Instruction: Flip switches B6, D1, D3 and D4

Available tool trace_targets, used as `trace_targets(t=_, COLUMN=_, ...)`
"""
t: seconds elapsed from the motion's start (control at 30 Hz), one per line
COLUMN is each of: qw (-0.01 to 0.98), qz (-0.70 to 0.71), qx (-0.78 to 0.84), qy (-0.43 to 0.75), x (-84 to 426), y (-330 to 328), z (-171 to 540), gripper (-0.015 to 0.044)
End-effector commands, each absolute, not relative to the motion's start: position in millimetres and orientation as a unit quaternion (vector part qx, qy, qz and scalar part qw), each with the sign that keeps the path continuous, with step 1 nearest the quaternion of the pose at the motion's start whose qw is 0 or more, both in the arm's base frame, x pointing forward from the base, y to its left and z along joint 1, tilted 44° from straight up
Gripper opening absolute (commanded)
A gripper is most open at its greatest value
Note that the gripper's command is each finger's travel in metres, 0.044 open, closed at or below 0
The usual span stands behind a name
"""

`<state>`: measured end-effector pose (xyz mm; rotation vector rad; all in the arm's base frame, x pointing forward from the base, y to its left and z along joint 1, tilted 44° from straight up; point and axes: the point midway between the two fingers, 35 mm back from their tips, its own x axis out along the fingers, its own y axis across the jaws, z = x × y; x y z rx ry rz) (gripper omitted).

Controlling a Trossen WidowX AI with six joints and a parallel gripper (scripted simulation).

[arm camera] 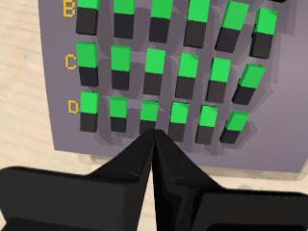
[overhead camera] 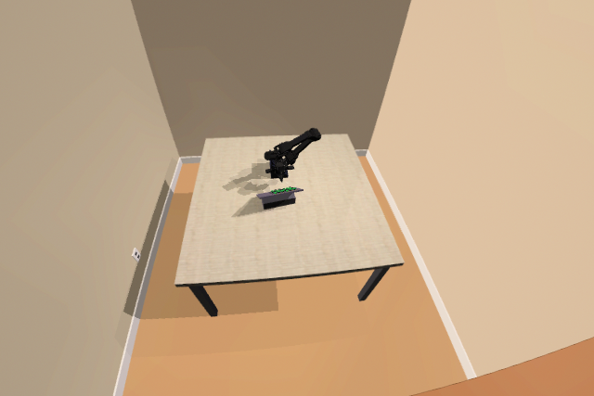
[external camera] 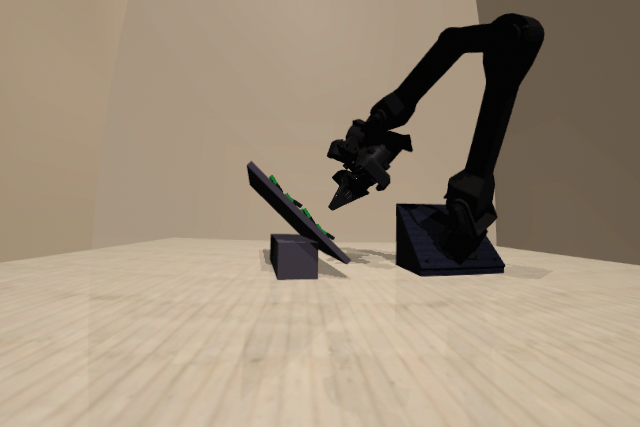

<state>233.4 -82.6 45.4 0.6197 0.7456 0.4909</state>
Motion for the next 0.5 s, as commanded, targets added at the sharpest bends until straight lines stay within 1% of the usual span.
trace_targets(t=0.0, qw=0.85, qz=0.24, qx=0.3, qy=0.36, x=242.0, y=-68.3, z=38.3, gripper=0.0)
trace_targets(t=0.47, qw=0.85, qz=0.24, qx=0.3, qy=0.359, x=251.6, y=-59.1, z=31.9, gripper=0.0)
